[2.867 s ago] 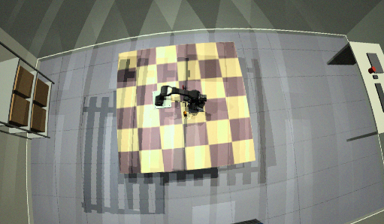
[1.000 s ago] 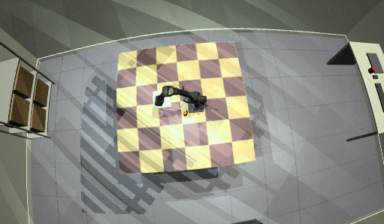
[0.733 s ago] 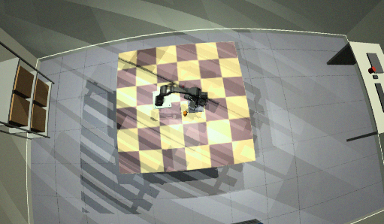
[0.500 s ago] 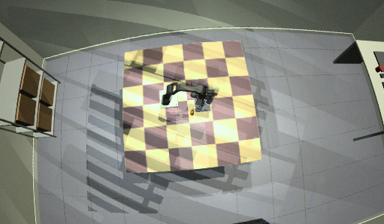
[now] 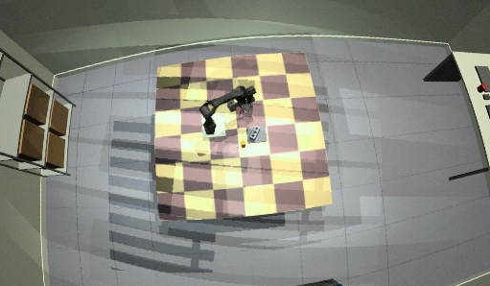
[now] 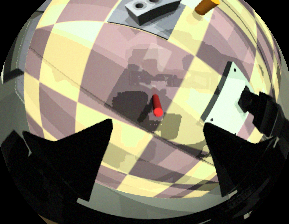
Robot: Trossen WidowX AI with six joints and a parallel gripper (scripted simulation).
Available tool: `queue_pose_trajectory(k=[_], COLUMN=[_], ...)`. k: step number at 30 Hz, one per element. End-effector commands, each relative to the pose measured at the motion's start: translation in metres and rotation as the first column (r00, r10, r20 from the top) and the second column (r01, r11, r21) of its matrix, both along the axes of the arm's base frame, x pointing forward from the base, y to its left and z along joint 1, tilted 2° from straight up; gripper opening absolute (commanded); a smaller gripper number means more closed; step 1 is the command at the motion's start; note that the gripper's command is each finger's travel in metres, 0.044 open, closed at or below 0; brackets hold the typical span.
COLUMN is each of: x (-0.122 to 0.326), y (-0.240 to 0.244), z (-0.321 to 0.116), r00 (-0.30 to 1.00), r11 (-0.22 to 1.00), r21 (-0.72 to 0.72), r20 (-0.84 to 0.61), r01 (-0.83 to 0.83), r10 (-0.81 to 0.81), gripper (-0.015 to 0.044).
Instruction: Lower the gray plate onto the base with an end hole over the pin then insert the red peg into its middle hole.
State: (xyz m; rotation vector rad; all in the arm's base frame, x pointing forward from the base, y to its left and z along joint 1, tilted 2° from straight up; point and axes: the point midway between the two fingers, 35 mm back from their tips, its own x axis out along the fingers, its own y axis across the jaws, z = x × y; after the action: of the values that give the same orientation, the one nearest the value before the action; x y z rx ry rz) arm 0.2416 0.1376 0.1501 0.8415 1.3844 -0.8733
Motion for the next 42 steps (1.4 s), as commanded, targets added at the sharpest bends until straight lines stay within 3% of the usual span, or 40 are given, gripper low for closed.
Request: queue_pose_trajectory(k=[1,42], x=[-0.011,-0.009], y=[0.008,0.011], z=[-0.002,-0.077], r00=[0.996,0.996], r11=[0.996,0.996], r21=[0.002,0.002], r20=[-0.001,0.0], r01=[-0.084,-0.084], r10=[0.084,0.084], gripper=[0.044,0.044])
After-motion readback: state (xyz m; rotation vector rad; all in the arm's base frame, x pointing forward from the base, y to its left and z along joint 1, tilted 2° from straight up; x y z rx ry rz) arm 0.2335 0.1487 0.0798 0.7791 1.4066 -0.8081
